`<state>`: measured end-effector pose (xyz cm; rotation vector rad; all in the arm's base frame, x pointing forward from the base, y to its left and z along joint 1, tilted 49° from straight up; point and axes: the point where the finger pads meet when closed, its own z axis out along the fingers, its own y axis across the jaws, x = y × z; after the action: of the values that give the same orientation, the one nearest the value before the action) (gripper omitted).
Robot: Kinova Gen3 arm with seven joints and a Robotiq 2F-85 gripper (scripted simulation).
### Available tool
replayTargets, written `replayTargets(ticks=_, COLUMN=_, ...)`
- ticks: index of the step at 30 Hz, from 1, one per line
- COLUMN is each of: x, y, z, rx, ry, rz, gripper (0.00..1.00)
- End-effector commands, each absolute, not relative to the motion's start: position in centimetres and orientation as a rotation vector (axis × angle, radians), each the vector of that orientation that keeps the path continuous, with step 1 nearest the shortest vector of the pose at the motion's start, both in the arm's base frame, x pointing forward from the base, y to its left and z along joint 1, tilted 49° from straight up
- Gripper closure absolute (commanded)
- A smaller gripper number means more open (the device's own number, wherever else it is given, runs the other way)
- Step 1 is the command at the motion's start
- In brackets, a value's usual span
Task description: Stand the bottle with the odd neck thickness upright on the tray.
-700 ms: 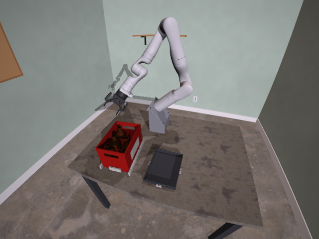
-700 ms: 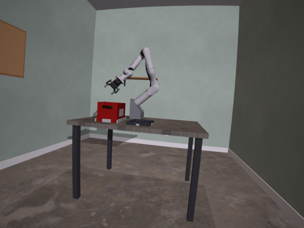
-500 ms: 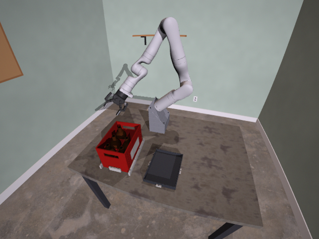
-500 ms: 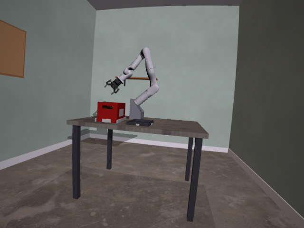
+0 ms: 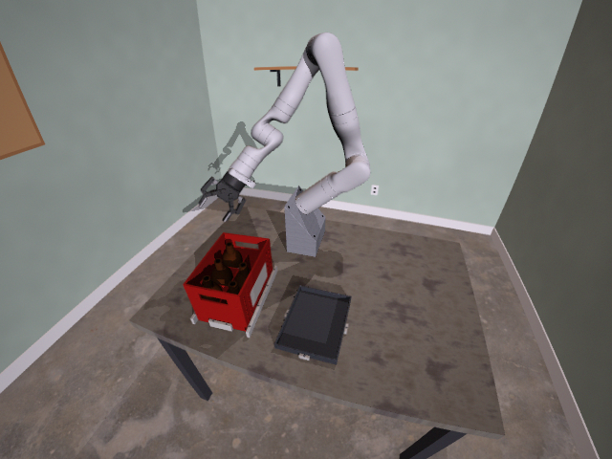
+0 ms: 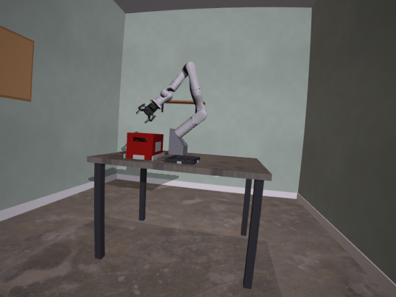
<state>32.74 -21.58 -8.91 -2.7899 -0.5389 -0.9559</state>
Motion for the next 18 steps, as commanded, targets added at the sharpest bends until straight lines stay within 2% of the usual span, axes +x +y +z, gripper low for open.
replayTargets(ticks=1, x=32.8, y=-21.7, z=-8.9, rx=-2.792, ry=-0.537, rz=-0.954, gripper=0.0)
replayTargets(ticks=18, x=33.3, y=-23.6, z=-11.8, rx=-2.842, ry=-0.383, rz=-0.791, gripper=0.0)
